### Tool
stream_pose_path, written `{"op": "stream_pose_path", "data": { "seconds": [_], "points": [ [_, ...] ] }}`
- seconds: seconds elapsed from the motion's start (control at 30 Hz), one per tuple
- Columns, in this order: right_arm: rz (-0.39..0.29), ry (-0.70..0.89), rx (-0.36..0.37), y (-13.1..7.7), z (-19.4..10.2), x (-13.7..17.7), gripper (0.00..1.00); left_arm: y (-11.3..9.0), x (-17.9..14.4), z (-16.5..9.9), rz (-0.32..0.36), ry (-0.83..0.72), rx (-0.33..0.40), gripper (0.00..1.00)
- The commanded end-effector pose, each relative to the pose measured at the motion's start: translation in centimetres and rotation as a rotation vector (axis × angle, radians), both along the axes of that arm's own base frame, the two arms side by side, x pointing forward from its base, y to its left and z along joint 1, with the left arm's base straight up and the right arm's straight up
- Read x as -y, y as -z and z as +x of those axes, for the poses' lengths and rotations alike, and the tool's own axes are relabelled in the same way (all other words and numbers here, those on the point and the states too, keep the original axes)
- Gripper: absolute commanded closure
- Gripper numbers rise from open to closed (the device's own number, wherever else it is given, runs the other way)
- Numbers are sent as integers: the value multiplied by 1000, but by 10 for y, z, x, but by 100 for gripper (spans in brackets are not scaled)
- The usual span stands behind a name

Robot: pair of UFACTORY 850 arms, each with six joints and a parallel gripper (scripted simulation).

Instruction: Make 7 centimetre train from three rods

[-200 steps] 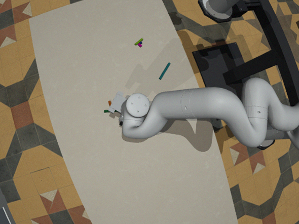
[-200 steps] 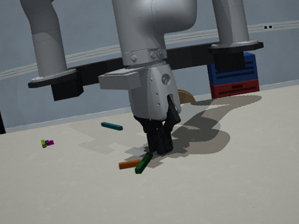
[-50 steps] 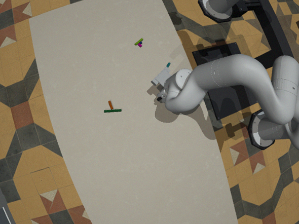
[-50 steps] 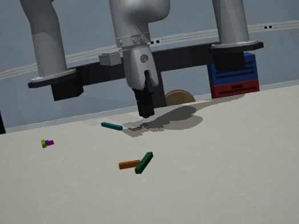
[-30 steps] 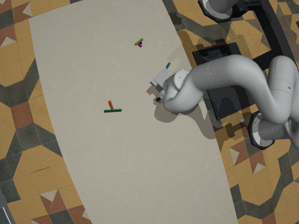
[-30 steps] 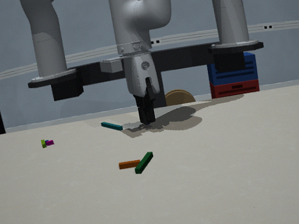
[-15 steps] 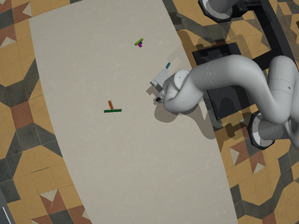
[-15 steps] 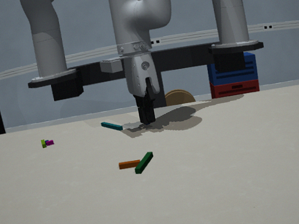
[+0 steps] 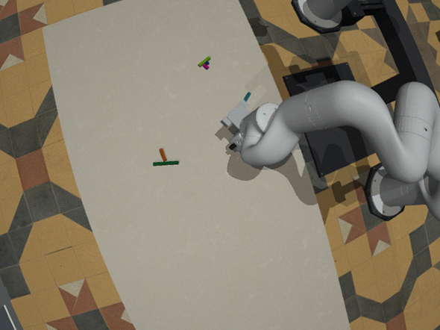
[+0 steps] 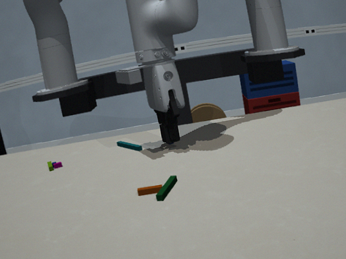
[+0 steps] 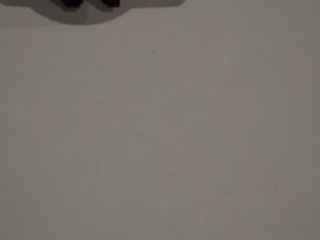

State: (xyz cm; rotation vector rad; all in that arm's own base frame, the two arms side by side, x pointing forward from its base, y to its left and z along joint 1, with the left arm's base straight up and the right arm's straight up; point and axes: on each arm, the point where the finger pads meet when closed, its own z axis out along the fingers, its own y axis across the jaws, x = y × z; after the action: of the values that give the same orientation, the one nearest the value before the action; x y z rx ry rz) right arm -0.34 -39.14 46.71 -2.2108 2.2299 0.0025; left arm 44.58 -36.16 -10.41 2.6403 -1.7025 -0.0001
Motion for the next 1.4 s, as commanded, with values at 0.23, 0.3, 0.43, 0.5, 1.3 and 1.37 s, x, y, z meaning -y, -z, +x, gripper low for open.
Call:
{"op": "stream_pose_path", "data": {
  "seconds": [0.23,0.3,0.43,0.5,1.3,1.37],
  "points": [
    [-2,0,0,-1,0,0,0,4,1,1,-1,0,1,94],
    [-2,0,0,-1,0,0,0,6,1,1,-1,0,1,94],
    [-2,0,0,-1,0,0,0,9,1,1,-1,0,1,94],
    [-2,0,0,-1,0,0,0,10,1,1,-1,0,1,94],
    [-2,0,0,-1,0,0,0,11,1,1,-1,0,1,94],
    [-2,0,0,-1,0,0,0,11,1,1,-1,0,1,94]
  ]
}}
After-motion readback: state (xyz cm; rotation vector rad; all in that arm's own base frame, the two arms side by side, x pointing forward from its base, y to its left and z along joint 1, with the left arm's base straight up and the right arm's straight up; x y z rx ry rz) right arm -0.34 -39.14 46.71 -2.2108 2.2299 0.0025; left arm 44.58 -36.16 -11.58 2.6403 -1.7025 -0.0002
